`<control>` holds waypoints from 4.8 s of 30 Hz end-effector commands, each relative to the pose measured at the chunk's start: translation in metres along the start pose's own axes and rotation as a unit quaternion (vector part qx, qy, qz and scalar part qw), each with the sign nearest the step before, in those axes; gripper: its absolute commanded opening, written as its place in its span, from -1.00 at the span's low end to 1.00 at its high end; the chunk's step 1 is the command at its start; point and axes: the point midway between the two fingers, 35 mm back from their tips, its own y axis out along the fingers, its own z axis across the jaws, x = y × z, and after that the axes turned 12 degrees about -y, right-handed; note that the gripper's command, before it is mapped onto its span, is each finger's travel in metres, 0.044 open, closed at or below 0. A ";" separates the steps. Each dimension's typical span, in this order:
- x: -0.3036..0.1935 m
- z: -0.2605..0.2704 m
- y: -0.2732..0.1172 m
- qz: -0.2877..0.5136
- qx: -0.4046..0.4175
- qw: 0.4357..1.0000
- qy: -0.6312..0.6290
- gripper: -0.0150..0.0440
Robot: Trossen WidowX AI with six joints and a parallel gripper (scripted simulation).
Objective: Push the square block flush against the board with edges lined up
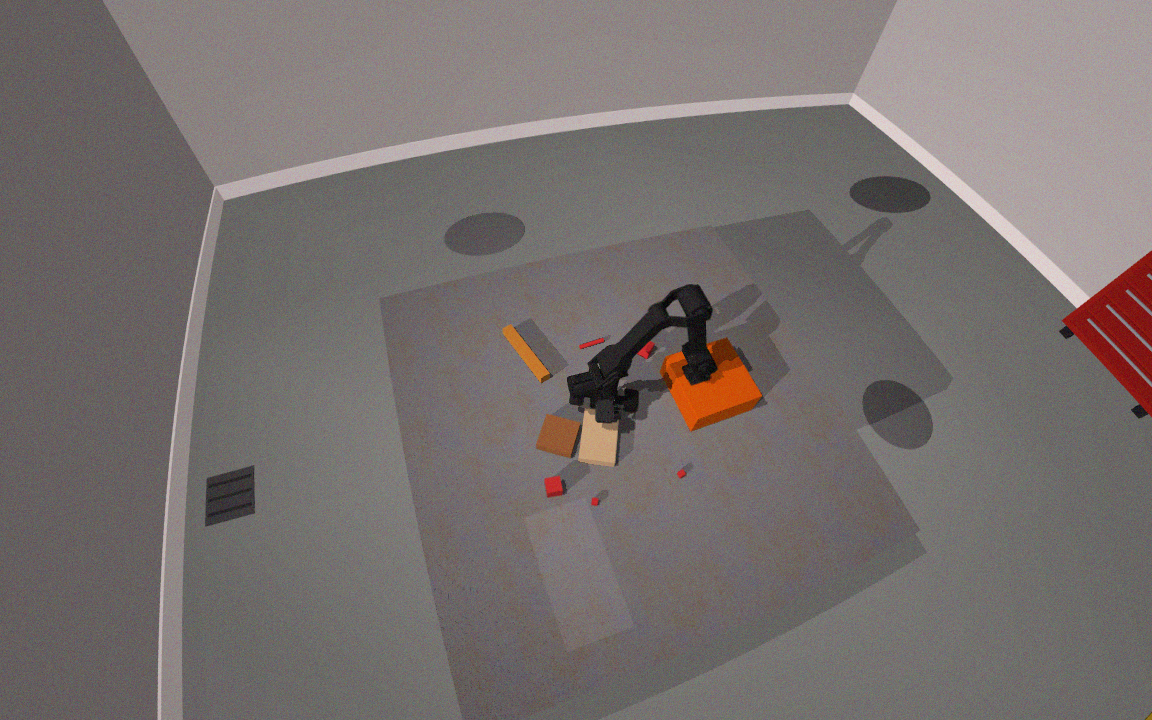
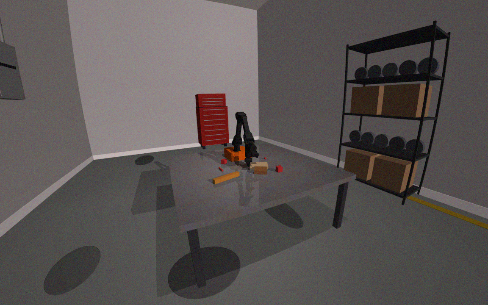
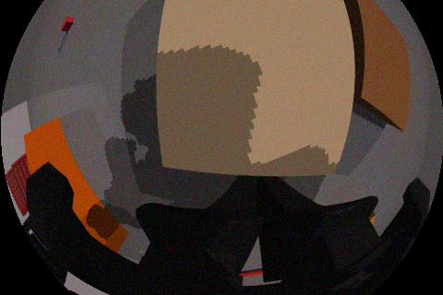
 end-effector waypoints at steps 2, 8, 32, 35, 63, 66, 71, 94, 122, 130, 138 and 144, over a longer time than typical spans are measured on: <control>-0.004 0.001 0.000 -0.003 0.001 1.000 0.000 -0.49; -0.014 0.002 0.000 -0.003 0.001 1.000 0.000 -0.49; -0.041 0.006 -0.046 -0.001 0.001 1.000 0.000 -0.49; -0.041 0.007 -0.055 -0.002 0.001 1.000 0.000 -0.49; 0.056 0.008 -0.056 -0.004 0.003 0.927 0.376 -0.49; 0.069 0.010 -0.056 -0.004 0.004 0.906 0.423 -0.49; 0.091 0.016 -0.057 -0.005 0.005 0.867 0.499 -0.49; 0.158 0.046 -0.030 -0.005 0.009 0.706 0.708 -0.49; 0.156 0.034 -0.003 -0.005 0.008 0.706 0.708 -0.49; 0.156 0.028 -0.003 -0.006 0.008 0.706 0.708 -0.49; 0.155 0.023 -0.003 -0.006 0.008 0.706 0.708 -0.49; 0.154 0.019 -0.003 -0.006 0.008 0.706 0.708 -0.49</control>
